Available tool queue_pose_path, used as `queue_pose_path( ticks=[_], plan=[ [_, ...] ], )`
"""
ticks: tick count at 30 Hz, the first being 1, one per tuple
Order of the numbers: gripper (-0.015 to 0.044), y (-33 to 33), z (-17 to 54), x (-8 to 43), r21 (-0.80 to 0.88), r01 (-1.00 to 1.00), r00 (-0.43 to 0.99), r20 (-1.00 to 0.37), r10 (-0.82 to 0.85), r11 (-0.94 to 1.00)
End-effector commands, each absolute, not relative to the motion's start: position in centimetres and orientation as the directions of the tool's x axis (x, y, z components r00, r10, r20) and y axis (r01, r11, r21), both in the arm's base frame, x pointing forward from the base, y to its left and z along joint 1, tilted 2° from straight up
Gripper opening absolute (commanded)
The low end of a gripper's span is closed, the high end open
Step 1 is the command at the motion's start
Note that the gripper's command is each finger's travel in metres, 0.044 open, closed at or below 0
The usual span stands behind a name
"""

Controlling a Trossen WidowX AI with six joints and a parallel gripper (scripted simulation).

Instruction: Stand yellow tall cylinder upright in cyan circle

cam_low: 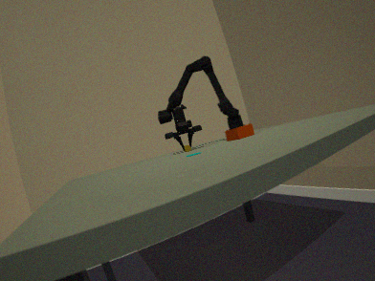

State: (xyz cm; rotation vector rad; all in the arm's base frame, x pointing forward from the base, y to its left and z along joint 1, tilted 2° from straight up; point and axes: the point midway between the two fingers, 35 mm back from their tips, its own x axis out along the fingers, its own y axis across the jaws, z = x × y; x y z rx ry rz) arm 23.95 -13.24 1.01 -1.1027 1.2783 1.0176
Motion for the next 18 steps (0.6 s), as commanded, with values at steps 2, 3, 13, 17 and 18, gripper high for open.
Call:
queue_pose_path(
  ticks=[2,3,13,17,18],
  plan=[
    [0.0105,-13.3,1.0,23.9,-0.05,-0.981,0.044,-0.998,-0.033,0.19],
    [0.0105,-13.3,1.0,23.9,-0.05,-0.981,0.044,-0.998,-0.033,0.19],
    [0.0105,-13.5,3.5,24.2,-0.05,-0.98,0.045,-0.998,-0.034,0.19],
    [0.0105,-13.5,4.7,24.3,-0.05,-0.98,0.045,-0.998,-0.034,0.19],
    [0.0105,-13.5,5.0,24.3,-0.05,-0.98,0.045,-0.998,-0.034,0.19]
  ],
)
